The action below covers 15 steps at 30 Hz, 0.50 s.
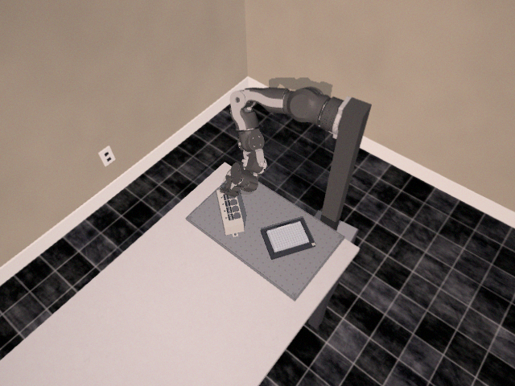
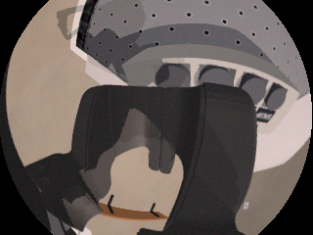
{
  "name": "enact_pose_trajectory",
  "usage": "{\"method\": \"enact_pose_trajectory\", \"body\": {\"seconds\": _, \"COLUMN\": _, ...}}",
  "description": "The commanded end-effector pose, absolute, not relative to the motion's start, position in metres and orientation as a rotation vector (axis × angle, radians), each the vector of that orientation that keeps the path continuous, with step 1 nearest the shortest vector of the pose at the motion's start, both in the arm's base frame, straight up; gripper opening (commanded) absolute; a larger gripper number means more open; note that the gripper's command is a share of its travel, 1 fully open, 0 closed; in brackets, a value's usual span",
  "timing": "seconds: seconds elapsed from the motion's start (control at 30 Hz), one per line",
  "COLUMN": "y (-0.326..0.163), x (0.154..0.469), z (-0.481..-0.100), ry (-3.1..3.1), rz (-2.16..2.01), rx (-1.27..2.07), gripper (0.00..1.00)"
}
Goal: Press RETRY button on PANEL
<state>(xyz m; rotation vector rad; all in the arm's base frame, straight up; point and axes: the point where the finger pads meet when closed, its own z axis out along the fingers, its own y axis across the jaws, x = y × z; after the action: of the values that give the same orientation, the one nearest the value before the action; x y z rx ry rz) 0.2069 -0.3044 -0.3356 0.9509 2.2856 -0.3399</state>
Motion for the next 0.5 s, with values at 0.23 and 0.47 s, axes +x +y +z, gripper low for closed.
{"method": "enact_pose_trajectory", "body": {"seconds": 0.23, "y": -0.3033, "x": 0.2073, "z": -0.3362, "ry": 2.288, "rz": -0.332, "rx": 0.948, "gripper": 0.00}}
{"method": "enact_pose_trajectory", "body": {"seconds": 0.47, "y": -0.3033, "x": 0.2067, "z": -0.3404, "ry": 2.285, "rz": -0.332, "rx": 0.948, "gripper": 0.00}}
